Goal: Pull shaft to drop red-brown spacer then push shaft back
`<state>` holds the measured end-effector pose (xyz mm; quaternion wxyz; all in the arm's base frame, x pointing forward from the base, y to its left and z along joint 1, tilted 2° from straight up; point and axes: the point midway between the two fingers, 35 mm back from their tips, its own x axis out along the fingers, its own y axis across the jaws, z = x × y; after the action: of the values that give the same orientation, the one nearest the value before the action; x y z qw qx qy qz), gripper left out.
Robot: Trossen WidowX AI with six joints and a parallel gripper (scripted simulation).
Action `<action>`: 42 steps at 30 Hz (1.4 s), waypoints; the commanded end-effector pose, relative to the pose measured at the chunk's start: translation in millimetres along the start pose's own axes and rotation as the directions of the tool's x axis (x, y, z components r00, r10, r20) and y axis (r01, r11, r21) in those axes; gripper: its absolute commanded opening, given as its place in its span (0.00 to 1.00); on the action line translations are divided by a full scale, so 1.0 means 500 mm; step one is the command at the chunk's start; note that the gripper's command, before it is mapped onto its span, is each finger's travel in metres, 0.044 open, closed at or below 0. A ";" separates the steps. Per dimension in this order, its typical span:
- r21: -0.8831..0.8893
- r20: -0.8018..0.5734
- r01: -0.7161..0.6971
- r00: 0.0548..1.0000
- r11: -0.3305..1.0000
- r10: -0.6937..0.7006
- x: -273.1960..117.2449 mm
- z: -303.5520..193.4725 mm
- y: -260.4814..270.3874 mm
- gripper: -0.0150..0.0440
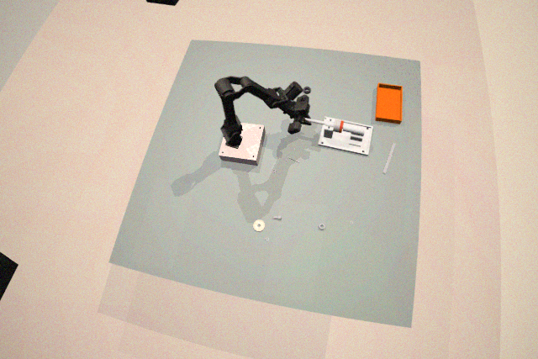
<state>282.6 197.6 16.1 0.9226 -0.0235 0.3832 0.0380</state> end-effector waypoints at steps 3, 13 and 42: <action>0.003 0.001 0.001 1.000 1.000 -0.001 -0.002 -0.001 0.000 0.25; 0.003 0.000 0.001 1.000 1.000 -0.001 -0.003 -0.003 0.000 0.25; 0.003 0.000 0.001 1.000 1.000 -0.001 -0.008 -0.008 0.000 0.25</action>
<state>278.0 197.2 16.1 0.9226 -0.0234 0.3831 0.0379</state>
